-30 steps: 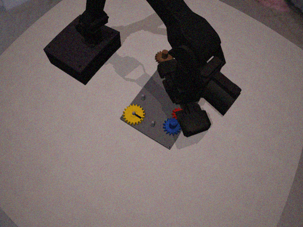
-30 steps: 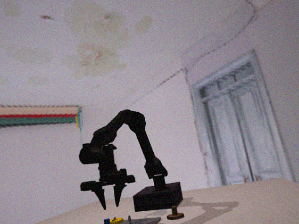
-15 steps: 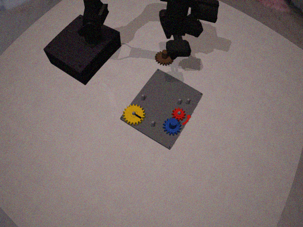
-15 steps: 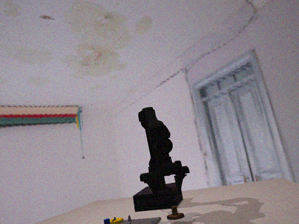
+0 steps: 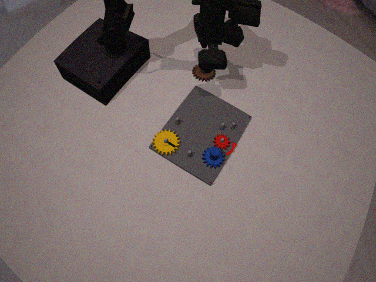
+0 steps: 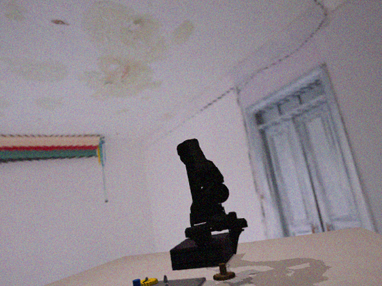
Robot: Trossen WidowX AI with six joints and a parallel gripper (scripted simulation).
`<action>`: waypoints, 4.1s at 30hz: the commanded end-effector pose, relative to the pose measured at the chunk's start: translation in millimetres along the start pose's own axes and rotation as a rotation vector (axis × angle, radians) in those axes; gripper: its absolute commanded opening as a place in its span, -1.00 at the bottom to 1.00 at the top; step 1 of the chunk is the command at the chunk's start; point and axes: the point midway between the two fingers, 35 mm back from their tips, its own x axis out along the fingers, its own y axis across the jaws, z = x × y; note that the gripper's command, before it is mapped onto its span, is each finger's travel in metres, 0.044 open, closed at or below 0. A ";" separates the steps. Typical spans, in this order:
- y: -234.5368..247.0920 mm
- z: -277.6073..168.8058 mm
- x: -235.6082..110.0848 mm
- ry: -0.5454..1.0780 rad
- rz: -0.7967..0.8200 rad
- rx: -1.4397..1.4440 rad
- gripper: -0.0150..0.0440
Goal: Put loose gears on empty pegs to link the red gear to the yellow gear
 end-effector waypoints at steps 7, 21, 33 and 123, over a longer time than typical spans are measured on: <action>-0.6 -0.2 14.5 -0.001 -0.005 0.003 1.00; -0.6 -1.0 31.8 -0.001 -0.004 0.005 1.00; -0.6 -1.0 31.8 -0.001 -0.004 0.005 0.02; -43.9 4.1 -100.7 -0.003 -0.008 0.019 -0.49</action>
